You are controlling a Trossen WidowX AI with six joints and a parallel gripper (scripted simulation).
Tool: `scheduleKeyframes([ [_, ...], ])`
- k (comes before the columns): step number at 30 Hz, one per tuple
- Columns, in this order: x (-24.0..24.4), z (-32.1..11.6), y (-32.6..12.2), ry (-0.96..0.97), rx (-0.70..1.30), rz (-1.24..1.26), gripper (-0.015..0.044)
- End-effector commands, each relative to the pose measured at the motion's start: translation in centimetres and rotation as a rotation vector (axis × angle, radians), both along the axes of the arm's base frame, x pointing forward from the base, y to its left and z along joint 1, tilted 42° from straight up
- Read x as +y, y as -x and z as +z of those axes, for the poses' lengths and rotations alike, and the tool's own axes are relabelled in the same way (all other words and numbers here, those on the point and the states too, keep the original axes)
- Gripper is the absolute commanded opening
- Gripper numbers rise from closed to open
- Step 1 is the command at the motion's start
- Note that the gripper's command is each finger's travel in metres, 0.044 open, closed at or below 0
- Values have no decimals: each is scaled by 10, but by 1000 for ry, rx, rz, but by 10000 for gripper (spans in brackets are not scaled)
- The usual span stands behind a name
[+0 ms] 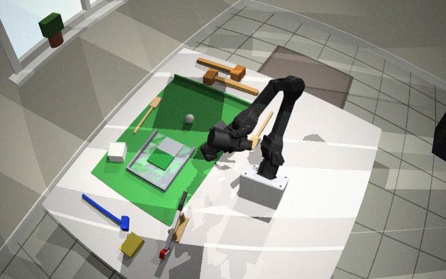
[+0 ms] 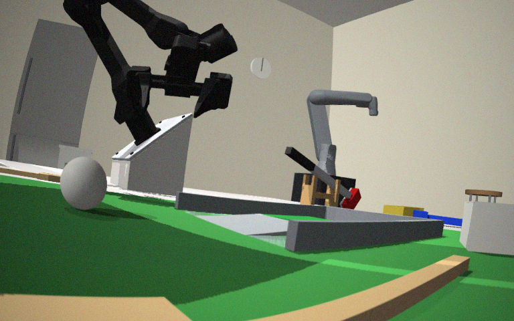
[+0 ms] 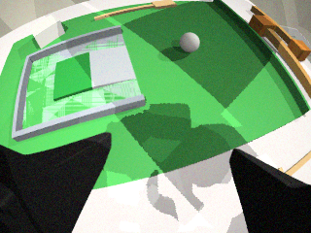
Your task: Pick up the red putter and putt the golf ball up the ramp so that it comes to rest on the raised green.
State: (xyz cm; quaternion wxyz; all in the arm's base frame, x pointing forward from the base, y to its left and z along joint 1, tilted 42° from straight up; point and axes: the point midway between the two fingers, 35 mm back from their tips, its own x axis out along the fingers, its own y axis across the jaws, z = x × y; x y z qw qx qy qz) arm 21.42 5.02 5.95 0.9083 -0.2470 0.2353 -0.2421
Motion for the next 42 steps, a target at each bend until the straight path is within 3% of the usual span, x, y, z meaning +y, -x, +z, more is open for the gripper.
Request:
scheduleKeyframes([
  [1, 2, 0, -1, 8, 12, 4, 426],
  [13, 116, -56, -24, 509, 823, 376, 440],
  [26, 211, -154, 16, 949, 1707, 991, 440],
  [42, 200, -175, 15, 965, 1749, 1027, 440],
])
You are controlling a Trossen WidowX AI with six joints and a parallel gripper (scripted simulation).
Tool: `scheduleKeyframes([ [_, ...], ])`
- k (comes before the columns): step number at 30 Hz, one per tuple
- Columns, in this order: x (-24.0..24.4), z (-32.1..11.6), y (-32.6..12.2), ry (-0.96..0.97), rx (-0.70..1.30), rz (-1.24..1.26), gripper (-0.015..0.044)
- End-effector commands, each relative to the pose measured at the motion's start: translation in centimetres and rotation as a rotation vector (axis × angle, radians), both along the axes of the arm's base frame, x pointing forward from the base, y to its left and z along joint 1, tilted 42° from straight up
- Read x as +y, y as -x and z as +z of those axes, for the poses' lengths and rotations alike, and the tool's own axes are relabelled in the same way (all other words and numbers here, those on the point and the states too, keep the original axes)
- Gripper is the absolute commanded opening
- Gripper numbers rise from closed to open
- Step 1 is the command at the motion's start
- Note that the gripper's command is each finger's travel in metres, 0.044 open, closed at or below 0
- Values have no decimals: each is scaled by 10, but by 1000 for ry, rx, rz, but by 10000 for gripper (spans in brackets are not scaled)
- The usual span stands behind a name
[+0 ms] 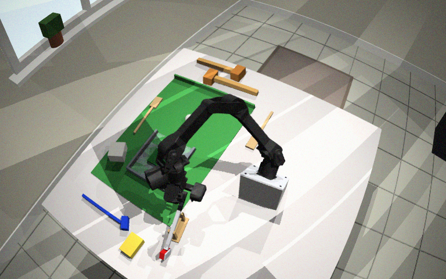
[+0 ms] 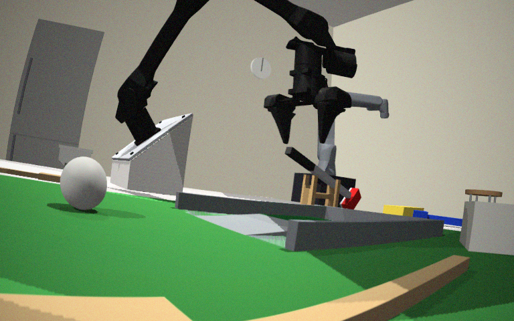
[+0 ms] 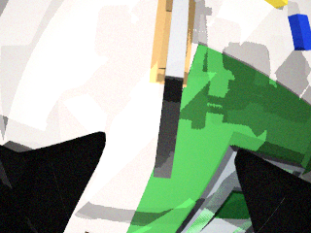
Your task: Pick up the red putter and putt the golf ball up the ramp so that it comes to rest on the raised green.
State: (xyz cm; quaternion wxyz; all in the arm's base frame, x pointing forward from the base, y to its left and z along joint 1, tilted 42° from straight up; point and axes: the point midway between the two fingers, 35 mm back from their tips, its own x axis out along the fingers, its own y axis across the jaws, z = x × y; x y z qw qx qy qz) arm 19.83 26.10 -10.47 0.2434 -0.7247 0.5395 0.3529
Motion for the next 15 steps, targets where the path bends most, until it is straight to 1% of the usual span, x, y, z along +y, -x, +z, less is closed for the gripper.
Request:
scheduleKeyframes([
  [1, -12, -12, -1, 21, 12, 2, 440],
  [6, -13, -13, -1, 21, 12, 2, 440],
  [11, -26, -28, -5, 21, 11, 2, 440],
  [15, -27, -29, -5, 21, 11, 2, 440],
])
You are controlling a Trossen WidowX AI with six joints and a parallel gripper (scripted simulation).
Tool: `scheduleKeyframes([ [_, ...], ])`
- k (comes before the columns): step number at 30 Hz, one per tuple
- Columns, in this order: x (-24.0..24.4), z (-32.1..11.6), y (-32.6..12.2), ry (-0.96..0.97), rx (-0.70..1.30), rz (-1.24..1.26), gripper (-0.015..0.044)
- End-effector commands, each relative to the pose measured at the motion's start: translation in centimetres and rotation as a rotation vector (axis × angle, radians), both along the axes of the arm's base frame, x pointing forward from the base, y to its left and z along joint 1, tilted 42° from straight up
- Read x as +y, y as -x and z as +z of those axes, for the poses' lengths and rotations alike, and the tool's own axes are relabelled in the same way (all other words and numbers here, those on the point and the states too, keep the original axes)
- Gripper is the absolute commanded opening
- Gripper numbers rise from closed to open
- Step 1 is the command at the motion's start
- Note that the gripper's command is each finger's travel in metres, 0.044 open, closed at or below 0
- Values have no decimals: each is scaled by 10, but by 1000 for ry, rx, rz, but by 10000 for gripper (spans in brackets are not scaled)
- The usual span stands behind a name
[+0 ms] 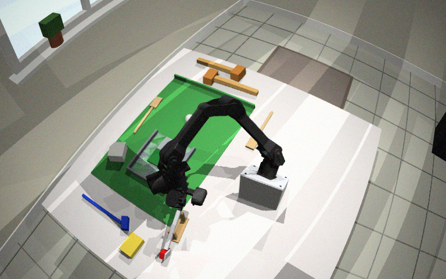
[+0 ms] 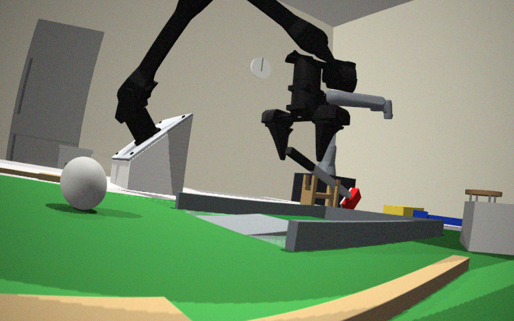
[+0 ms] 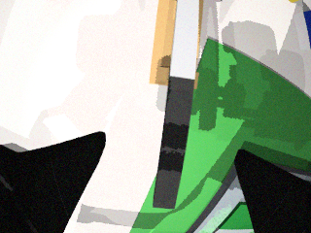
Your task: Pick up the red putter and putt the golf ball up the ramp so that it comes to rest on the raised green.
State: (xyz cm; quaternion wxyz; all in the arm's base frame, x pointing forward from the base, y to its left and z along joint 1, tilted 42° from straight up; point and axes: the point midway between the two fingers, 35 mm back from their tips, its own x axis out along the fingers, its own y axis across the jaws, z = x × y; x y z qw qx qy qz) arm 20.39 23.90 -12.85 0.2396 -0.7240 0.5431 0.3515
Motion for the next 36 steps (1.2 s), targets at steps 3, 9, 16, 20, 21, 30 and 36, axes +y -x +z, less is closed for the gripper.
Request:
scheduleKeyframes([
  [3, -5, -6, 0, 12, 7, 6, 440],
  [9, -10, -12, -1, 12, 7, 6, 440],
  [16, -17, -20, -3, 13, 6, 6, 440],
  [20, -20, -23, -3, 13, 6, 6, 440],
  [21, -20, -23, -3, 13, 6, 6, 440],
  [30, -17, -21, -4, 4, 1, 0, 309],
  [36, -17, -21, -4, 4, 1, 0, 151],
])
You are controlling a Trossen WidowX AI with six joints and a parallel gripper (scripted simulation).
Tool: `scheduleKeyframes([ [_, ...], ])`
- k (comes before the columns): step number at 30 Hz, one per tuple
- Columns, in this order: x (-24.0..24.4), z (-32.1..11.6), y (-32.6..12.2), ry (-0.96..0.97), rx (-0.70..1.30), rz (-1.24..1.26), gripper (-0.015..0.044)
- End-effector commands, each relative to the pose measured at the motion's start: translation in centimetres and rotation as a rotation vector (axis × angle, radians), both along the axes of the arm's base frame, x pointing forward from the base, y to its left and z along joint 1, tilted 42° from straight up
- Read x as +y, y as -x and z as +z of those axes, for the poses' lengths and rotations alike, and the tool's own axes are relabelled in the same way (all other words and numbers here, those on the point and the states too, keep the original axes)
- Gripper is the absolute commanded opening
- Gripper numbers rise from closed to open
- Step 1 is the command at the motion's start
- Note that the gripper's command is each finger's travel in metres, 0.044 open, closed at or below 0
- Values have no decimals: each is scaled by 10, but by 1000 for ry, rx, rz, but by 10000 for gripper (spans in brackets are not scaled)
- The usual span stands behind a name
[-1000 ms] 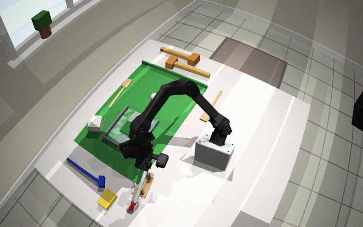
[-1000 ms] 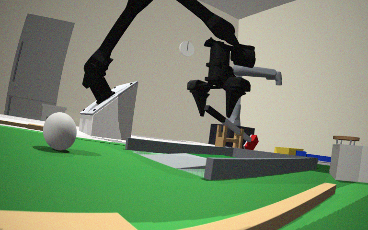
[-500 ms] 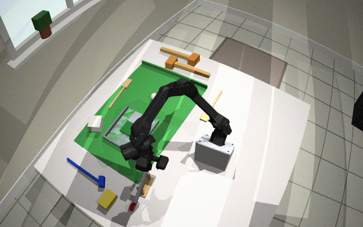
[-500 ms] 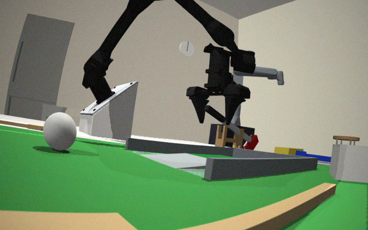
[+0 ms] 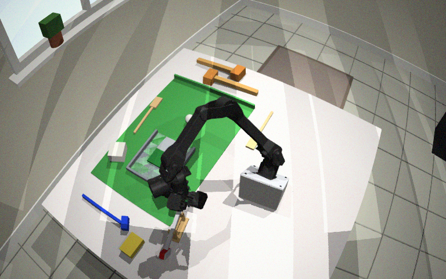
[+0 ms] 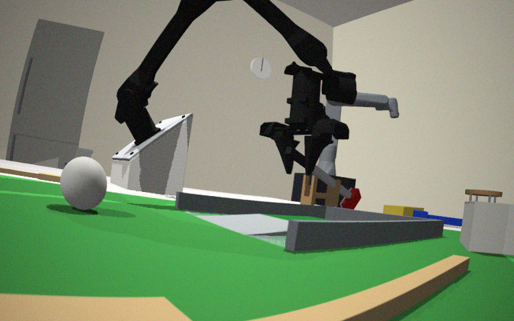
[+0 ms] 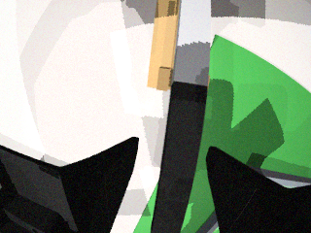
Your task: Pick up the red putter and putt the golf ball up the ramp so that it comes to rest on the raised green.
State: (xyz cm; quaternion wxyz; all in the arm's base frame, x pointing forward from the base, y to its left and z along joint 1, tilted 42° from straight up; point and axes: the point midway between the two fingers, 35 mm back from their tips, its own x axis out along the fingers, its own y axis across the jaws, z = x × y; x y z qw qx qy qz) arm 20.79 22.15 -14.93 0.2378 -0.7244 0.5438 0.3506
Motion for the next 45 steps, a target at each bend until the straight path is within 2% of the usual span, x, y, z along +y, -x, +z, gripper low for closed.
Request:
scheduleKeyframes([
  [1, 0, 0, 0, 0, 0, 0, 125],
  [4, 0, 0, 0, 0, 0, 0, 46],
  [11, 1, 1, 0, -1, 0, 0, 0],
  [29, 63, 75, 17, -3, 4, 0, 0],
  [33, 58, 71, 12, -2, -2, -1, 0],
  [45, 22, 129, -43, -101, -147, -212, 0],
])
